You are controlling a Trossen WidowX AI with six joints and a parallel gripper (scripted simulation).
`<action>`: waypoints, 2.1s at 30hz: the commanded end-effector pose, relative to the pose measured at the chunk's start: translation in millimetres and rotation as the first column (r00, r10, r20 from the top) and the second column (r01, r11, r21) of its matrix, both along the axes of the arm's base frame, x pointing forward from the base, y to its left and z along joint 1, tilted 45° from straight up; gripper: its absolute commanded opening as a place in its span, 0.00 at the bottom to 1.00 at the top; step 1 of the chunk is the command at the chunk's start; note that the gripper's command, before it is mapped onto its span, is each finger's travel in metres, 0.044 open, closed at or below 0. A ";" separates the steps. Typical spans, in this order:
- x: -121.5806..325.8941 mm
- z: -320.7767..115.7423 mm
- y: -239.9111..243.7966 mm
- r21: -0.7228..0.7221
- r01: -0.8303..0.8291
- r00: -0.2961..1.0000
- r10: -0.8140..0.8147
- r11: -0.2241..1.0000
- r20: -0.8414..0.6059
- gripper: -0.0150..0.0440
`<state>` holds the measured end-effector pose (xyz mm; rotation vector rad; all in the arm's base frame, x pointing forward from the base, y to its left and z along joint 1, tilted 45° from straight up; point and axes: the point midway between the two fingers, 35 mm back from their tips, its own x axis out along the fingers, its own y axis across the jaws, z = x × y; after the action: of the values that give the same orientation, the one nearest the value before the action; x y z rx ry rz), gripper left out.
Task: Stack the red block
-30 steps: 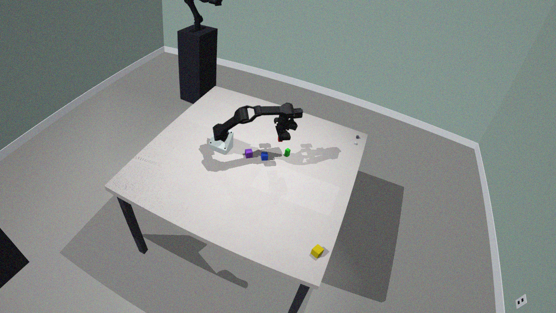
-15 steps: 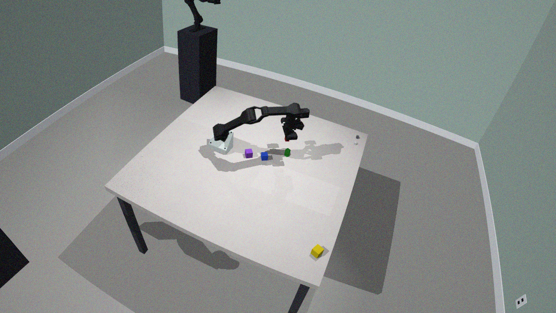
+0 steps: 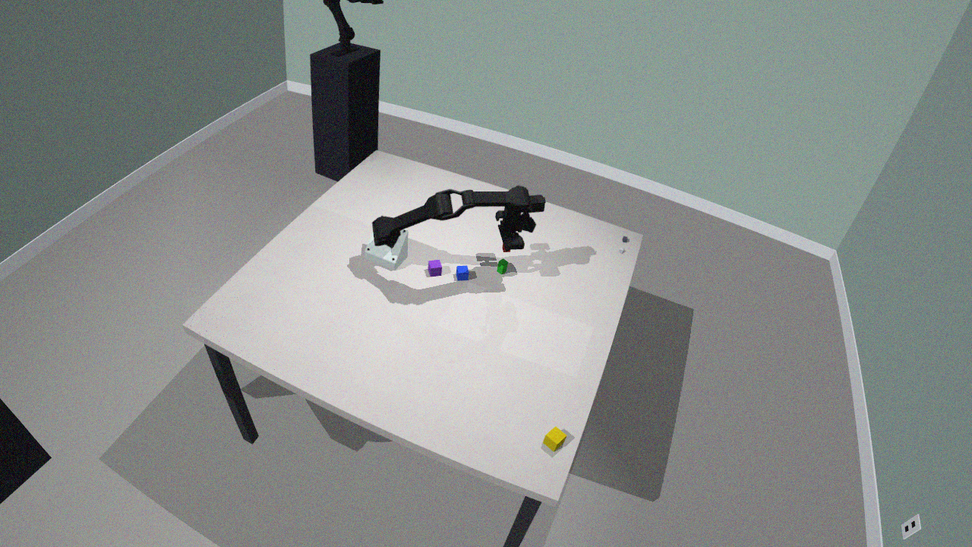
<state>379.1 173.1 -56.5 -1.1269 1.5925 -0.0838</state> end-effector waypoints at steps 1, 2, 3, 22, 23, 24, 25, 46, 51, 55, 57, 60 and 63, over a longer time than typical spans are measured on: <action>1.9 -9.5 -13.2 -0.007 -0.003 1.000 0.003 1.000 -0.003 0.25; 2.5 -11.2 -15.9 -0.007 -0.003 1.000 0.003 1.000 -0.003 0.25; 2.8 -12.2 -17.5 -0.007 -0.003 1.000 0.003 1.000 -0.003 0.25; 5.2 -34.0 -38.9 -0.008 -0.003 1.000 0.003 1.000 -0.003 0.25; 5.2 -34.1 -39.0 -0.008 -0.003 1.000 0.003 1.000 -0.003 0.25; 5.2 -34.1 -39.0 -0.008 -0.003 1.000 0.003 1.000 -0.003 0.25; 5.2 -34.1 -39.0 -0.008 -0.003 1.000 0.003 1.000 -0.003 0.25; 3.8 -32.6 -39.3 -0.010 0.003 1.000 -0.003 1.000 -0.011 0.65; 3.8 -32.6 -39.3 -0.010 0.003 1.000 -0.003 1.000 -0.011 0.88; 3.8 -32.6 -39.3 -0.010 0.003 1.000 -0.003 1.000 -0.011 1.00; 3.8 -32.6 -39.3 -0.010 0.003 1.000 -0.003 1.000 -0.011 1.00; 3.8 -32.6 -39.3 -0.010 0.003 1.000 -0.003 1.000 -0.011 1.00; 3.8 -32.6 -39.3 -0.010 0.003 1.000 -0.003 1.000 -0.011 1.00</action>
<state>382.9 133.8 -88.7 -1.1347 1.6060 -0.0891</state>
